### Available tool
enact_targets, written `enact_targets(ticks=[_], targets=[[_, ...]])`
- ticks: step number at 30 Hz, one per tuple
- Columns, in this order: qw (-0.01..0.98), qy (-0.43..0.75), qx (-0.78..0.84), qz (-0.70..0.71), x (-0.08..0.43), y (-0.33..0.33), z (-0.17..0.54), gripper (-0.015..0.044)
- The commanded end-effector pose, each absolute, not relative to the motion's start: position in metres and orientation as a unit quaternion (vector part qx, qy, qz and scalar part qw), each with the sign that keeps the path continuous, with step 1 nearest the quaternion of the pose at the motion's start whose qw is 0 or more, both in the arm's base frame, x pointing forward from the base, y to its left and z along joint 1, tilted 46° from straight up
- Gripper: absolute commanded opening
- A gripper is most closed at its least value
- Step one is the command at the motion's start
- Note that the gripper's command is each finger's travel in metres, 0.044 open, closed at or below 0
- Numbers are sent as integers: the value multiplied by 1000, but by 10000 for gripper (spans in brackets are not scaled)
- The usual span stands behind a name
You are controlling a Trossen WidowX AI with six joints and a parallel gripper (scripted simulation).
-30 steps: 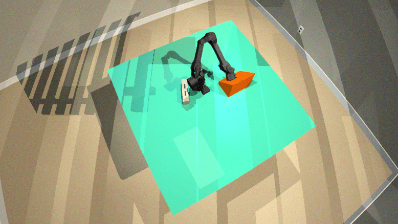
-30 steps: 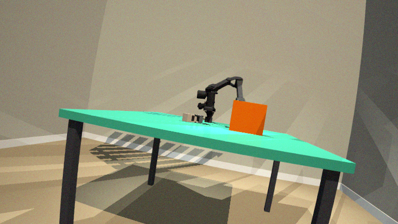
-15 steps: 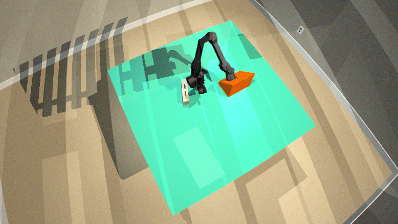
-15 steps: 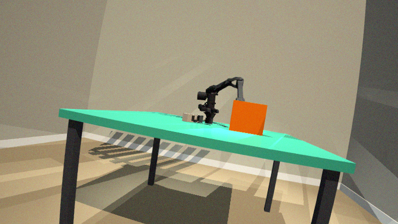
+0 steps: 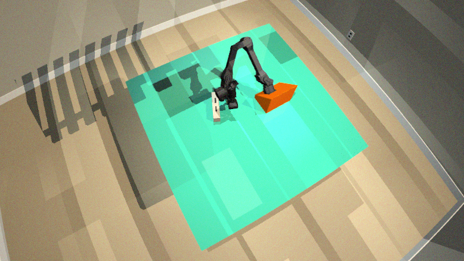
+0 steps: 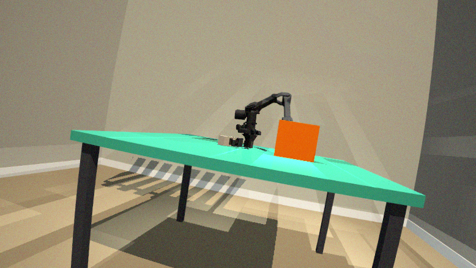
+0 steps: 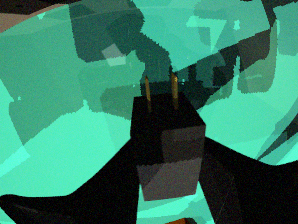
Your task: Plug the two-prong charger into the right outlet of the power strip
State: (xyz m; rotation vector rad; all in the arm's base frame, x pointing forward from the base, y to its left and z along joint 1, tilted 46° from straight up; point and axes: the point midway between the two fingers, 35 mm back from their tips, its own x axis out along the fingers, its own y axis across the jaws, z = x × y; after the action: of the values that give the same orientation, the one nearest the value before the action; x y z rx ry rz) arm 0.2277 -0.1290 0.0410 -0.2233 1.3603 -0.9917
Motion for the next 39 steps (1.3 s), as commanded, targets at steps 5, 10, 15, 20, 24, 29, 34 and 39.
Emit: enact_targets(ticks=[5,10,15,20,24,29,34,39], targets=[[662,599,-94,-440,238,-133,45,0],[662,598,-92,-442,244,-135,47,0],[663,596,-90,-444,249,-138,49,0],[663,595,-88,-446,254,-140,51,0],[663,593,-86,-447,258,-142,52,0],[664,592,-85,-449,261,-144,53,0],[664,592,-85,-449,261,-144,53,0],[664,592,-85,-449,261,-144,53,0]])
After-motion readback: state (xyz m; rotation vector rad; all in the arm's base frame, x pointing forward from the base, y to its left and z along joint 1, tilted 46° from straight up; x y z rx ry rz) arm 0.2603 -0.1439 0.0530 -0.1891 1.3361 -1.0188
